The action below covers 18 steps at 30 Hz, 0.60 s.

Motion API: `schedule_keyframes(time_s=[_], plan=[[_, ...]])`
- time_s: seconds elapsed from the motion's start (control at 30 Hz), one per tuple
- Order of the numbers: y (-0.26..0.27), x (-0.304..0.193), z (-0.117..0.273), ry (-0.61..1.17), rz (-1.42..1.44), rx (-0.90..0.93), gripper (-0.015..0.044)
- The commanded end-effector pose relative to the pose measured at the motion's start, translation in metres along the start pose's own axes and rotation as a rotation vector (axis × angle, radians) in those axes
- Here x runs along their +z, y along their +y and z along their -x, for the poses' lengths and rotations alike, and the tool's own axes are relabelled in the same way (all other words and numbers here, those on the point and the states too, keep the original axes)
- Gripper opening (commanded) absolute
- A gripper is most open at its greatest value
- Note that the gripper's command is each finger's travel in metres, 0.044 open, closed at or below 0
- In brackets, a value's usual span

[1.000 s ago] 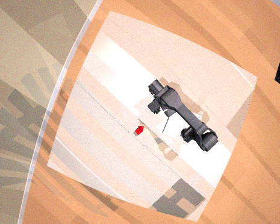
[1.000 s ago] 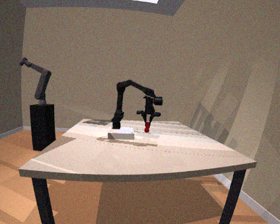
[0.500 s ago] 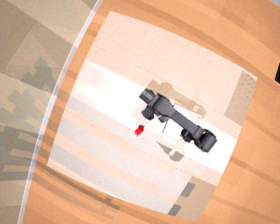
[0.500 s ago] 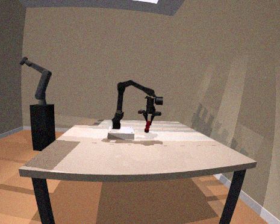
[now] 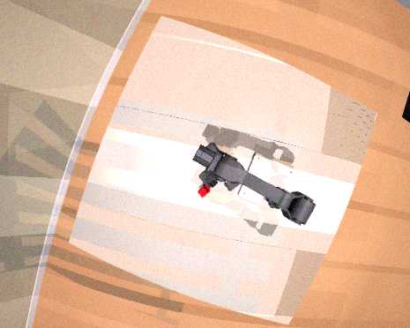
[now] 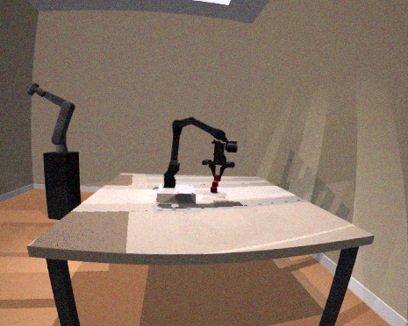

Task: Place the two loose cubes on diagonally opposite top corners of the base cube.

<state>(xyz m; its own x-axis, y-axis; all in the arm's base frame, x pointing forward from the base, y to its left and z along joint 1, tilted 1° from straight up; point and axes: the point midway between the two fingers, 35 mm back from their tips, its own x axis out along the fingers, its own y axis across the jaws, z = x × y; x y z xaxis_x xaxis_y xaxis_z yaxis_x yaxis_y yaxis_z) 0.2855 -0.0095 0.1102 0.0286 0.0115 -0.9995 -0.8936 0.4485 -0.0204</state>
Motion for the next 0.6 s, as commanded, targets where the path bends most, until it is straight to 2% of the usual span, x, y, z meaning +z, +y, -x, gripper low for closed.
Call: schedule_keyframes(time_s=[0.0,0.57], plan=[[0.004,0.011,-0.001,0.001,-0.001,-0.003,0.0105],[0.032,0.059,-0.004,-0.004,0.014,0.000,0.0105]])
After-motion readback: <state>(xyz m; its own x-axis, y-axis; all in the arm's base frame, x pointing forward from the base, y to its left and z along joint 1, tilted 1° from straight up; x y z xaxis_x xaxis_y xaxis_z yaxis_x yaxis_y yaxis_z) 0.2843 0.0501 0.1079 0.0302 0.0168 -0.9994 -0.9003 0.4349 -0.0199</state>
